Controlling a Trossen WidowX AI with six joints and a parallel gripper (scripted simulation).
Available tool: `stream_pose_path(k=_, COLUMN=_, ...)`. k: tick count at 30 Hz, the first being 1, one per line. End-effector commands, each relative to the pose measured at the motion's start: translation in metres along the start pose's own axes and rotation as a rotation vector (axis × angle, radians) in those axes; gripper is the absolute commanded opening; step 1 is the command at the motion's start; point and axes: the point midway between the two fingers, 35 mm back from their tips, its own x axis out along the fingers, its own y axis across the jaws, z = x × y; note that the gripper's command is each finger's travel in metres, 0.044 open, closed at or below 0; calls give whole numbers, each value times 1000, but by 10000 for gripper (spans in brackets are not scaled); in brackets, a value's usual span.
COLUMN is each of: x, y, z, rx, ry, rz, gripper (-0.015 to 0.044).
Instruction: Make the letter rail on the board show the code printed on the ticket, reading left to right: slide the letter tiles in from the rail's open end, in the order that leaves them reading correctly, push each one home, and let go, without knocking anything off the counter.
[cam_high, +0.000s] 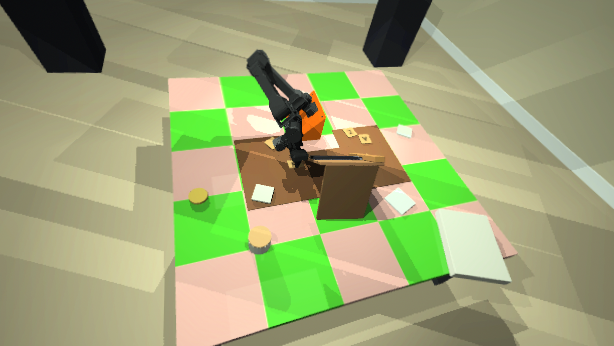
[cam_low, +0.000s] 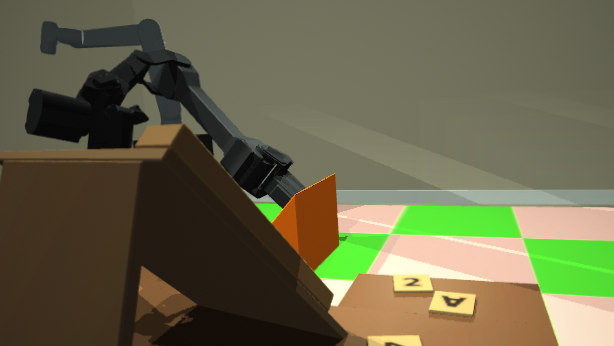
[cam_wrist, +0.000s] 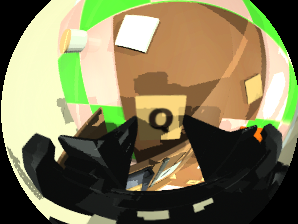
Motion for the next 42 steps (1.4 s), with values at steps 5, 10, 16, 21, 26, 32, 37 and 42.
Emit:
stream_pose_path(k=5, x=-7, y=2, z=2, rx=-154, ry=0, rz=75, gripper=0)
stream_pose_path(k=10, x=-11, y=4, z=4, rx=-291, ry=-22, rz=118, gripper=0)
stream_pose_path(k=16, x=-16, y=7, z=6, rx=-456, ry=-58, rz=165, gripper=0)
stream_pose_path(k=21, x=-20, y=9, z=9, rx=-593, ry=-96, rz=200, gripper=0)
stream_pose_path(k=26, x=-24, y=10, z=11, rx=-729, ry=-140, rz=231, gripper=0)
stream_pose_path(k=32, x=-30, y=12, z=14, rx=-892, ry=-202, rz=260, gripper=0)
stream_pose_path(k=37, x=-35, y=13, z=17, rx=-1025, ry=-260, rz=278, gripper=0)
stream_pose_path(k=42, x=-40, y=14, z=20, rx=-1158, ry=-324, rz=288, gripper=0)
